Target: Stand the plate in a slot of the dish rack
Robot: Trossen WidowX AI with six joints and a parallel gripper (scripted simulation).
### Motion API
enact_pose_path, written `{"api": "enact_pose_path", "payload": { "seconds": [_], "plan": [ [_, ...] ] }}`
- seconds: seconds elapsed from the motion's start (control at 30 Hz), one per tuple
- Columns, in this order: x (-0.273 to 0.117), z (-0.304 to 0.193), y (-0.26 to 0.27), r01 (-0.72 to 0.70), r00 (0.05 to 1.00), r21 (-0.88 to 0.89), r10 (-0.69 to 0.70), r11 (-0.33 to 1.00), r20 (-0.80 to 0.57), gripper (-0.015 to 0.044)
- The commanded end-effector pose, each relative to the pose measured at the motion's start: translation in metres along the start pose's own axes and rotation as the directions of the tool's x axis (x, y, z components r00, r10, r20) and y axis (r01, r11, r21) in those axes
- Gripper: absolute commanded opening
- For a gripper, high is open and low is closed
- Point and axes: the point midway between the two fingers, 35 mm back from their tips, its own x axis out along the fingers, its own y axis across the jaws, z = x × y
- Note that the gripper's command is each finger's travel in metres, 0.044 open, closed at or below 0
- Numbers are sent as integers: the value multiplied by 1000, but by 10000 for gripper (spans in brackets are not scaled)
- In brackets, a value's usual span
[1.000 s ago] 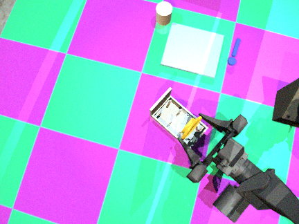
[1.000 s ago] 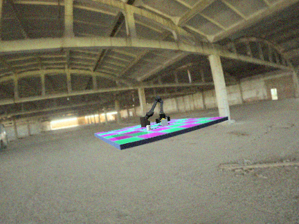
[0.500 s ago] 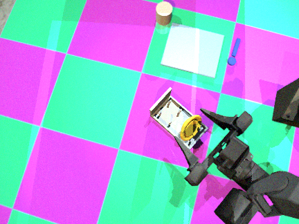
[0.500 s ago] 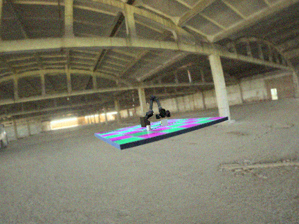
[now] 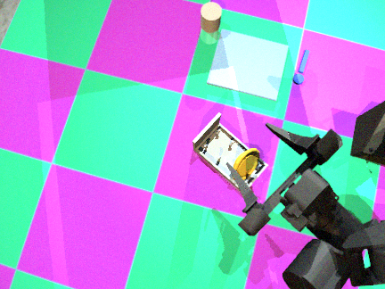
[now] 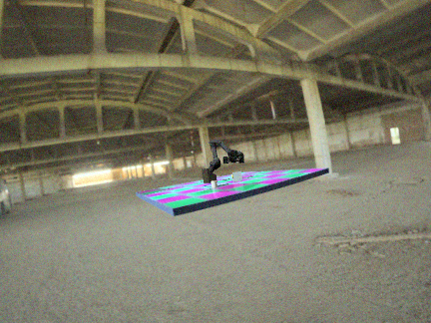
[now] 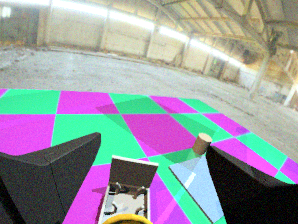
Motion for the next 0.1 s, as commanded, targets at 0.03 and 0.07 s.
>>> {"api": "enact_pose_path", "payload": {
  "seconds": [0.03, 0.07],
  "plan": [
    [10, 1, -6, 65, 996, -127, -71, 990, -49, 400],
    [12, 1, -8, 79, 994, -156, -89, 985, -59, 400]
  ]
}}
